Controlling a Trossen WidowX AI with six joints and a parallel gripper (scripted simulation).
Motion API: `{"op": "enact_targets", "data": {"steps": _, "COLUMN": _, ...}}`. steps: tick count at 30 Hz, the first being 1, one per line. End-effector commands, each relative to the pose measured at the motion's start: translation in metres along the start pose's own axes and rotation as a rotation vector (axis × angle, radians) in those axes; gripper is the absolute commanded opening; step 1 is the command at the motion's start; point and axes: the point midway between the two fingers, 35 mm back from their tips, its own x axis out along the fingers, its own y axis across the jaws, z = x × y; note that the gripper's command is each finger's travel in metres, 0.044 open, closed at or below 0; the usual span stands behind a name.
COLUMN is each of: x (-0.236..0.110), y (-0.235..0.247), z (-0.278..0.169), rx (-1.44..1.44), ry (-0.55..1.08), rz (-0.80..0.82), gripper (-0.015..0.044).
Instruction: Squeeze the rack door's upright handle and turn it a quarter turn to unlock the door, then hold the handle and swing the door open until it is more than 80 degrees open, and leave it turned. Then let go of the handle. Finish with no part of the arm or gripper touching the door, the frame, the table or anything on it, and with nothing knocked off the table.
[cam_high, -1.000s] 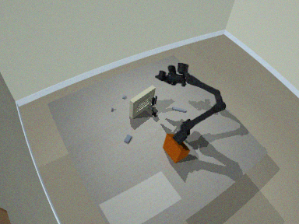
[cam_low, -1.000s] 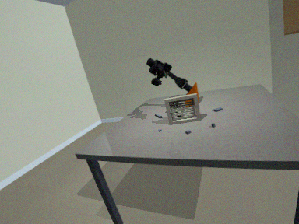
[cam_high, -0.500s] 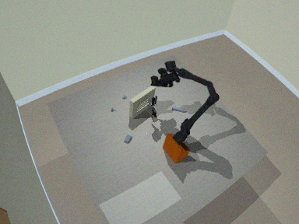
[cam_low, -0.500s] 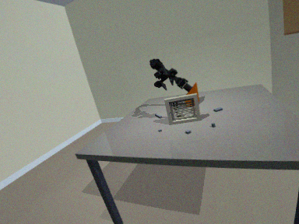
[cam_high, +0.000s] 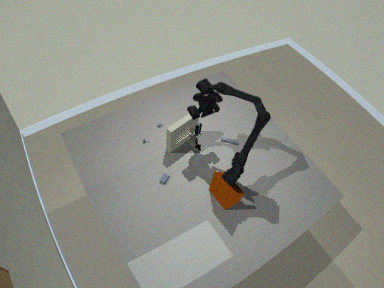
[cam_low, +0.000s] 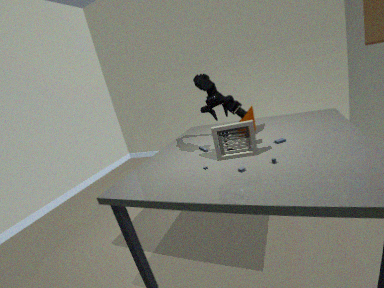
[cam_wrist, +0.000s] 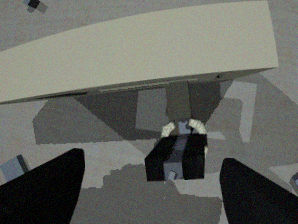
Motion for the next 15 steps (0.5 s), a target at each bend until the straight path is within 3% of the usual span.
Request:
{"op": "enact_targets", "data": {"steps": 1, "x": 0.0059, "y": 0.0002, "z": -0.0044, "rx": -0.05, "ry": 0.073, "rz": -0.057, "gripper": 0.0282}}
{"op": "enact_targets", "data": {"steps": 15, "x": 0.0152, "y": -0.0008, "z": -0.0128, "rx": -0.216, "ry": 0.258, "rz": -0.212, "gripper": 0.0282}}
